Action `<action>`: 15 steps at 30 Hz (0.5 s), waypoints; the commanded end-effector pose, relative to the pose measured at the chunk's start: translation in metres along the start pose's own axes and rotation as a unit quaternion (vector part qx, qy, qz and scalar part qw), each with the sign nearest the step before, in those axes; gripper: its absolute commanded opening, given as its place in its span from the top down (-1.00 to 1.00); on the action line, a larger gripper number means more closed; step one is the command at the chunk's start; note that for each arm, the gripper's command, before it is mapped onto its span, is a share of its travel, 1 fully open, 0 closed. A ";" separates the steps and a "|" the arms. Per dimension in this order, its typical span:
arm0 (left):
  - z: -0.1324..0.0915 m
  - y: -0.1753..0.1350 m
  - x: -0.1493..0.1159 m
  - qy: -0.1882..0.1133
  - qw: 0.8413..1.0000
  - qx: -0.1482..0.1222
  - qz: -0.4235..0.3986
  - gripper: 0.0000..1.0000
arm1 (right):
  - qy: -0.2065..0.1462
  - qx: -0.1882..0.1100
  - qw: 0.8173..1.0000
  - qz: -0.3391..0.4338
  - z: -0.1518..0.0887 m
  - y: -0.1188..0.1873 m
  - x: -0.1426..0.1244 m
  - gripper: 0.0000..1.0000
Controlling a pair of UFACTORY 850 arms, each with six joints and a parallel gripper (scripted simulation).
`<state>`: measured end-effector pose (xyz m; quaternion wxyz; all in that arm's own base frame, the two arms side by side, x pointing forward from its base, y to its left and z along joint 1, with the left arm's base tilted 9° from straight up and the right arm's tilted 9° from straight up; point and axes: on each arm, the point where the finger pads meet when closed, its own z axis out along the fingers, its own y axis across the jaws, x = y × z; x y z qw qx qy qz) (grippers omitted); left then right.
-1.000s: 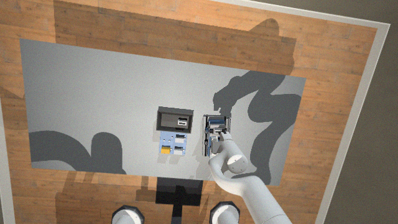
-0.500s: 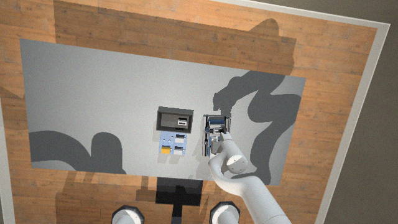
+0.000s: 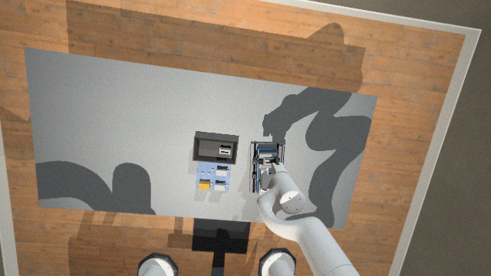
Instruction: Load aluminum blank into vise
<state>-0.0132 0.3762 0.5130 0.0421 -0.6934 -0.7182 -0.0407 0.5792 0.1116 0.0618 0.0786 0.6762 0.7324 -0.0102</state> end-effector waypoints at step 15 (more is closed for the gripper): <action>-0.001 0.000 0.000 0.001 1.000 0.000 0.000 -1.00 | 0.000 -0.001 1.000 0.000 0.013 0.001 0.000 -0.38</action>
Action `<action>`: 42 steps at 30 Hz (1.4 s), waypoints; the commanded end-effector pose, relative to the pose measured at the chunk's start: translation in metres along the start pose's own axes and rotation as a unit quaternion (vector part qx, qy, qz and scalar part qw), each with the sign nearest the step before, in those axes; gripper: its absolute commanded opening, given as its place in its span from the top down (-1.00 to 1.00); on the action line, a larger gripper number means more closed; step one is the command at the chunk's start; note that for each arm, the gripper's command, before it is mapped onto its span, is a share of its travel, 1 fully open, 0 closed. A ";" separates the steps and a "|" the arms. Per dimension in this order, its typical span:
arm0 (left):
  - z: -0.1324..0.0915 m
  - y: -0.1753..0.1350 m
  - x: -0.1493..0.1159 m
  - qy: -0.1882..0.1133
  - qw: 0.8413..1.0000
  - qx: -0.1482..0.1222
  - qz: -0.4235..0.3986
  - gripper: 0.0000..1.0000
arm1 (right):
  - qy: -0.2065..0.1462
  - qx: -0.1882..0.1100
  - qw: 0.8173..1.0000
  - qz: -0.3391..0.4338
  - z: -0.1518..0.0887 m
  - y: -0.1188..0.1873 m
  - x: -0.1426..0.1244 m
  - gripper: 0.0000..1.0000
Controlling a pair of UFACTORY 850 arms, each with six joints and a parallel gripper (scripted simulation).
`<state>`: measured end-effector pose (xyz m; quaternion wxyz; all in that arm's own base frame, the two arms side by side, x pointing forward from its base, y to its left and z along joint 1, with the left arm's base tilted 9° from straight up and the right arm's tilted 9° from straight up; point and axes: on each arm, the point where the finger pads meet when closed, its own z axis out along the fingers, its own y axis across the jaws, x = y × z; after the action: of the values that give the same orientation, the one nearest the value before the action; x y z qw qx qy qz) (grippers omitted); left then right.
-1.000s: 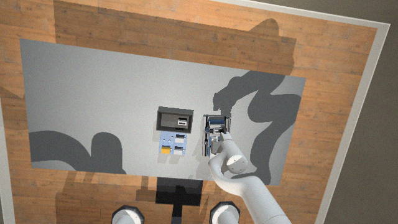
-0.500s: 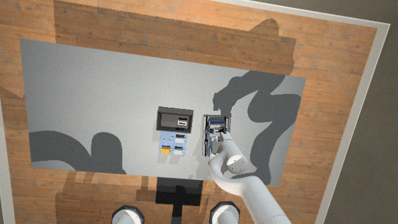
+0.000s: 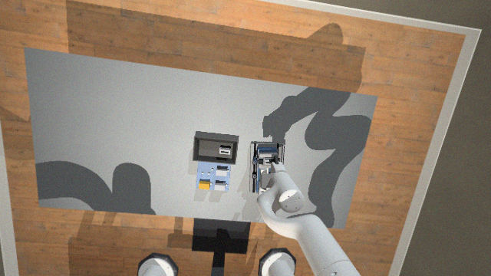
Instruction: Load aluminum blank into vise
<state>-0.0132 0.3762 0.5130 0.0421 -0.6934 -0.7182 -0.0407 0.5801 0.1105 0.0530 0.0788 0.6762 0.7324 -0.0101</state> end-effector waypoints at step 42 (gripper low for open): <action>-0.001 0.000 0.000 0.001 1.000 0.000 0.000 -1.00 | 0.000 -0.001 1.000 0.000 0.053 0.001 0.000 -0.38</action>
<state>-0.0132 0.3762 0.5130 0.0421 -0.6934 -0.7182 -0.0407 0.5851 0.1041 0.0001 0.0787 0.6762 0.7324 -0.0103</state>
